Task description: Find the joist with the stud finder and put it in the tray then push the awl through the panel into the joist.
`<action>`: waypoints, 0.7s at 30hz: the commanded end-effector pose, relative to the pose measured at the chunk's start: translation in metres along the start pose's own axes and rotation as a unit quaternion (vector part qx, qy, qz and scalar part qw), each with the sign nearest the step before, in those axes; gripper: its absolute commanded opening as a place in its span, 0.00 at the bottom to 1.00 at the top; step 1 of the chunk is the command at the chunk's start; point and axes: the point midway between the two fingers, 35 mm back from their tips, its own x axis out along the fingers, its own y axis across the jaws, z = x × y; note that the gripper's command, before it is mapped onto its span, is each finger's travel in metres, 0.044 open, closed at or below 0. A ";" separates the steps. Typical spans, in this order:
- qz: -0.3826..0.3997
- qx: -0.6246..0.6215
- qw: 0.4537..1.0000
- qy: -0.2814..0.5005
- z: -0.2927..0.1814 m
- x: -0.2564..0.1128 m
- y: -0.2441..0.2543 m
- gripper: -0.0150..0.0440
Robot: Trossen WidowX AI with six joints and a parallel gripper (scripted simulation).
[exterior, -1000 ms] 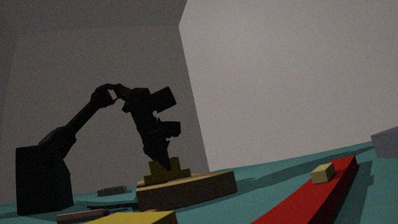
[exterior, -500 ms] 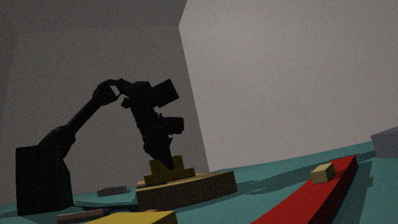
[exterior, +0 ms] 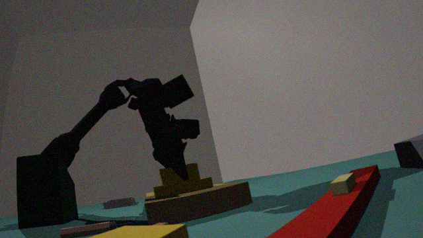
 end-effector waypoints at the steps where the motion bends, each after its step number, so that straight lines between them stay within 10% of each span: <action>1: -0.003 0.001 1.000 0.001 -0.001 0.000 -0.012 0.25; 21: -0.004 0.000 1.000 0.001 -0.001 -0.001 -0.057 0.25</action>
